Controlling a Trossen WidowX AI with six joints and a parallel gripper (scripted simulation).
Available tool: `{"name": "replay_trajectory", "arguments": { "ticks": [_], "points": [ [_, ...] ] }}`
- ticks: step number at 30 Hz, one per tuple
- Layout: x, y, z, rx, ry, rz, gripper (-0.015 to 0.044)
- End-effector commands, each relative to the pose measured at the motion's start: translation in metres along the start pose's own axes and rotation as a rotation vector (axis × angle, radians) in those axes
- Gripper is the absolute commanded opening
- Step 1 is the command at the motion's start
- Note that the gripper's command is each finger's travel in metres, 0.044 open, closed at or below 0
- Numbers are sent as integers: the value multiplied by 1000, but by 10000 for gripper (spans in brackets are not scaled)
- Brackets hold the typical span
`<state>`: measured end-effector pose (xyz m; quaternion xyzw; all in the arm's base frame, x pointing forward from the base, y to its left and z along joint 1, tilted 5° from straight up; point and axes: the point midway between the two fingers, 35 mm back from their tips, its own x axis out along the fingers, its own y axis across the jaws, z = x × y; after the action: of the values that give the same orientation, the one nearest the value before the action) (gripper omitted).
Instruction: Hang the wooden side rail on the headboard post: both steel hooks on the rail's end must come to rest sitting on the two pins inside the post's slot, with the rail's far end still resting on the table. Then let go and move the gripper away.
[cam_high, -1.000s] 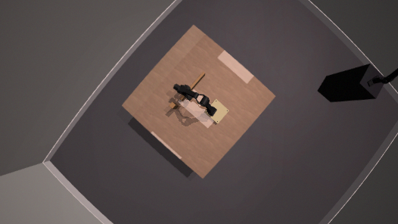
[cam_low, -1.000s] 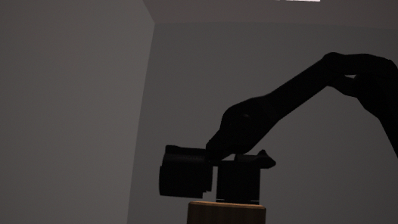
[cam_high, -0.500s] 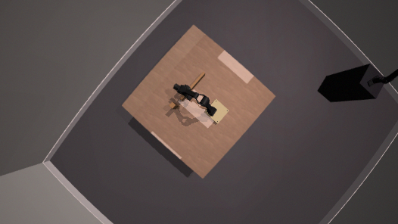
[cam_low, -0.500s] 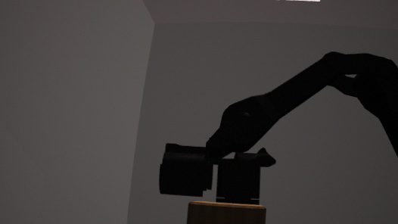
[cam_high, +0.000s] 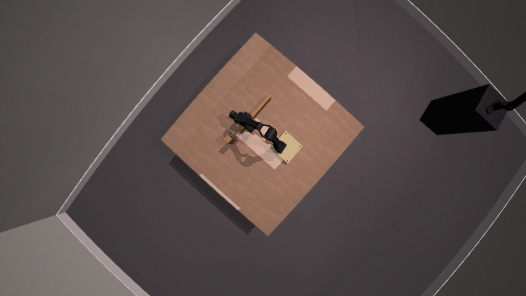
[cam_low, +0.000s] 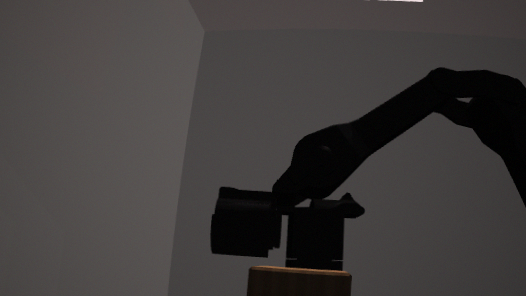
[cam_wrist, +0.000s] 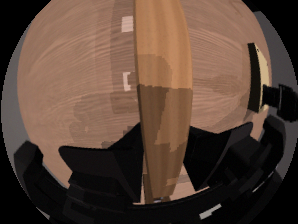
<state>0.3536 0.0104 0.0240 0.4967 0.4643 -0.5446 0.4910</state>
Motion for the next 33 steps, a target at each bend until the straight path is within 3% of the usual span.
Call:
{"name": "replay_trajectory", "arguments": {
  "ticks": [1, 33],
  "points": [
    [-7, 3, 0, -1, -2, 18, 0],
    [-12, 3, 0, -1, -2, 18, 0]
  ]
}}
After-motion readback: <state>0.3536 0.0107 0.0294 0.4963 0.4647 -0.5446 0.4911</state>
